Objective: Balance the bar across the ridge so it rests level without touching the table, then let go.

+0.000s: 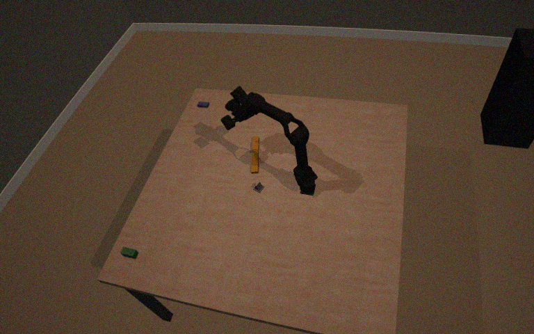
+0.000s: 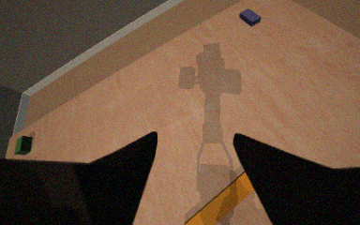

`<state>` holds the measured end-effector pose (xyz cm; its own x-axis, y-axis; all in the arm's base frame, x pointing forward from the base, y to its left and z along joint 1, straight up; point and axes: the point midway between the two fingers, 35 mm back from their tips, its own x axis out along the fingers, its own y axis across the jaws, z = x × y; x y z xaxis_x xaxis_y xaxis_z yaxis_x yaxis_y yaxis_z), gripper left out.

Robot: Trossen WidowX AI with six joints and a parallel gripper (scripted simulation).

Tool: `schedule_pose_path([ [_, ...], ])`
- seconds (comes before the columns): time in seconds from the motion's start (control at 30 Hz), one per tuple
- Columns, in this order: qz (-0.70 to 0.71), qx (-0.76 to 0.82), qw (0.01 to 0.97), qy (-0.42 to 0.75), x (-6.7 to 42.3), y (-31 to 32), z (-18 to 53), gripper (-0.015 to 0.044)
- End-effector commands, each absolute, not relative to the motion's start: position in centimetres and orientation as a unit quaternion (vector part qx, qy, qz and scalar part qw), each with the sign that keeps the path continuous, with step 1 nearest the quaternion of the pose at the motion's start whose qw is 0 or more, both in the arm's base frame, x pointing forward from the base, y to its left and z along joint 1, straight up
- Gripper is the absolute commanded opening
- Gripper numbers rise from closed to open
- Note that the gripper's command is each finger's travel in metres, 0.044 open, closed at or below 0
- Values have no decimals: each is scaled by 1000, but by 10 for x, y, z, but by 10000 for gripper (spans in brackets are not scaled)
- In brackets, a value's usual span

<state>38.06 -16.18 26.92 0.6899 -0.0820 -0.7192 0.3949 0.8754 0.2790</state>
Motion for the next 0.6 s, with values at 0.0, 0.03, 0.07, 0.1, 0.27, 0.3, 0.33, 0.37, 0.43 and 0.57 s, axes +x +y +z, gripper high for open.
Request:
schedule_pose_path([
  [0.0,-181,267,854,408,377,-172,244,315],
  [0.03,-193,280,843,418,375,-174,237,315],
  [0.07,-204,292,831,427,373,-175,230,315],
  [0.1,-216,304,819,436,372,-177,223,315],
  [0.27,-276,356,755,475,361,-185,191,315],
  [0.3,-288,366,742,483,358,-186,185,315],
  [0.33,-301,374,728,489,356,-187,179,315],
  [0.37,-313,383,714,496,353,-188,173,315],
  [0.43,-339,398,685,508,347,-190,162,315],
  [0.57,-389,422,625,529,334,-194,141,315],
])
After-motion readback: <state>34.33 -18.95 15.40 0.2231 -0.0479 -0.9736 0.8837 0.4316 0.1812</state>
